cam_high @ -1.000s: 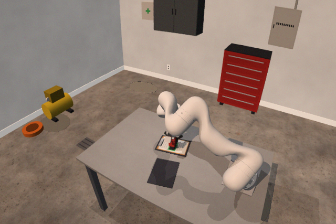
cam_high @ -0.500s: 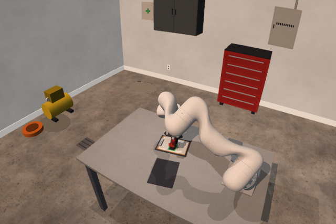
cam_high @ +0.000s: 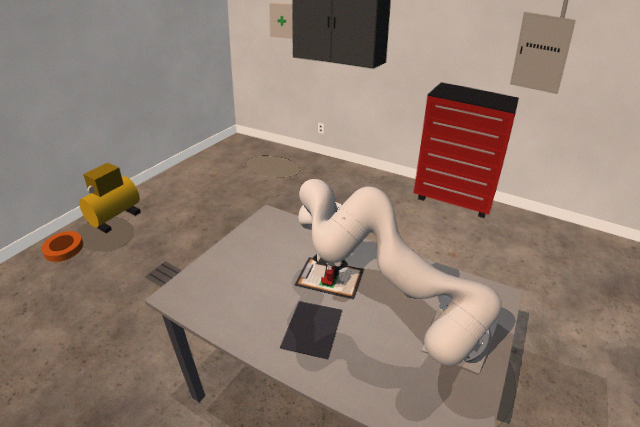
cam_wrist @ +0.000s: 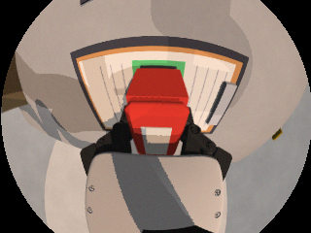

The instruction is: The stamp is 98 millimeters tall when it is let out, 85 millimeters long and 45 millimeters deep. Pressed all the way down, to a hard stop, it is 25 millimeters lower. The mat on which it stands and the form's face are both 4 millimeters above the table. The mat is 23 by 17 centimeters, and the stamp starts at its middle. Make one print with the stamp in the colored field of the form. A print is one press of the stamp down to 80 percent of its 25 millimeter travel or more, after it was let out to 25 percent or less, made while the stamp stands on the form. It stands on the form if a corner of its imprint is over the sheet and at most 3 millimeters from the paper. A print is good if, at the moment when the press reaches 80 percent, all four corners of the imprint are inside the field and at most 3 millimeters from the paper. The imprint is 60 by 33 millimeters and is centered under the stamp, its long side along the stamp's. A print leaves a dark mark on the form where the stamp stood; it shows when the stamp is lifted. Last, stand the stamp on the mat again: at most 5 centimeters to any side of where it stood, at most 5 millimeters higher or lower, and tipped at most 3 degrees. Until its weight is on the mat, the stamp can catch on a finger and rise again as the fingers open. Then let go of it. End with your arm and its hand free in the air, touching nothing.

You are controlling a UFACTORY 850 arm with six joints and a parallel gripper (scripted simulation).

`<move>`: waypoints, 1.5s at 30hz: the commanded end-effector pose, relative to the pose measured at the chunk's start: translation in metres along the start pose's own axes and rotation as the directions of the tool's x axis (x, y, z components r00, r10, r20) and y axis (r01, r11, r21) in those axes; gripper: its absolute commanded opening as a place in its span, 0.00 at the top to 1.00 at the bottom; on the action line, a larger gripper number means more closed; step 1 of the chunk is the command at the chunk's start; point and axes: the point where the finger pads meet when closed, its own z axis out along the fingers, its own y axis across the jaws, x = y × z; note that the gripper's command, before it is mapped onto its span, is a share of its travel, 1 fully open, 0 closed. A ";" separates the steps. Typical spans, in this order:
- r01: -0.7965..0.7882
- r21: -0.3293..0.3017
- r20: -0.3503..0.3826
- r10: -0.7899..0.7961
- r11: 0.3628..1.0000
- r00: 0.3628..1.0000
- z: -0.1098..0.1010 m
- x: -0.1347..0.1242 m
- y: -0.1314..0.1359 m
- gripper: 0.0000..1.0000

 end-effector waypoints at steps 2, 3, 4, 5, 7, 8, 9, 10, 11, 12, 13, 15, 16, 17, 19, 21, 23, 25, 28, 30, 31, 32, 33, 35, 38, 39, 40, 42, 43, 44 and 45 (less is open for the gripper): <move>0.000 -0.001 0.001 0.000 1.000 1.000 -0.001 0.000 0.001 0.72; 0.000 -0.001 0.001 0.000 1.000 1.000 -0.001 0.000 0.001 0.72; 0.000 -0.001 0.001 0.000 1.000 1.000 -0.001 0.000 0.001 0.72; 0.000 -0.001 0.001 0.000 1.000 1.000 -0.001 0.000 0.001 0.72; 0.000 -0.001 0.001 0.000 1.000 1.000 -0.001 0.000 0.001 0.72; 0.000 -0.001 0.001 0.000 1.000 1.000 -0.001 0.000 0.001 0.72; 0.000 -0.001 0.001 0.000 1.000 1.000 -0.001 0.000 0.001 0.72; 0.000 -0.001 0.001 0.000 1.000 1.000 -0.001 0.000 0.001 0.72; 0.000 -0.001 0.001 0.000 1.000 1.000 -0.002 0.000 0.001 0.72; 0.000 -0.001 0.001 0.000 1.000 1.000 -0.003 0.000 0.001 0.72; 0.000 -0.001 0.001 0.000 1.000 1.000 -0.005 0.000 0.001 0.72; 0.000 -0.001 0.001 0.000 1.000 1.000 -0.010 0.000 0.001 0.72; 0.000 -0.001 0.001 0.000 1.000 1.000 -0.013 0.000 0.001 0.72; 0.000 -0.001 0.001 0.000 1.000 1.000 -0.016 0.000 0.001 0.72; 0.000 -0.001 0.001 0.000 1.000 1.000 -0.021 0.000 0.001 0.72; 0.000 -0.001 0.001 0.000 1.000 1.000 -0.023 0.000 0.001 0.72; 0.000 -0.001 0.001 0.000 1.000 1.000 -0.025 0.000 0.001 0.72; 0.000 -0.001 0.001 0.000 1.000 1.000 -0.026 0.000 0.001 0.72; 0.000 -0.001 0.001 0.000 1.000 1.000 -0.026 0.000 0.001 0.72; 0.000 -0.001 0.001 0.000 1.000 1.000 -0.026 0.000 0.001 0.72; 0.000 -0.001 0.001 0.000 1.000 1.000 -0.026 0.000 0.001 0.72; 0.000 -0.001 0.001 0.000 1.000 1.000 -0.026 0.000 0.001 0.72; 0.000 -0.001 0.001 0.000 1.000 1.000 -0.026 0.000 0.001 0.72; 0.000 -0.001 0.001 0.000 1.000 1.000 -0.026 0.000 0.001 0.72; 0.000 -0.001 0.001 0.000 1.000 1.000 -0.026 0.000 0.001 0.72; 0.000 -0.001 0.001 0.000 1.000 1.000 -0.026 0.000 0.001 0.72; 0.000 -0.001 0.001 0.000 1.000 1.000 -0.026 0.000 0.001 0.72; 0.000 -0.001 0.001 0.000 1.000 1.000 -0.028 0.000 0.001 0.72; 0.000 -0.001 0.001 0.000 1.000 1.000 -0.032 0.000 0.001 0.72; 0.000 -0.001 0.001 0.000 1.000 1.000 -0.038 0.000 0.001 0.72; 0.000 -0.001 0.001 0.000 1.000 1.000 -0.045 0.000 0.001 0.72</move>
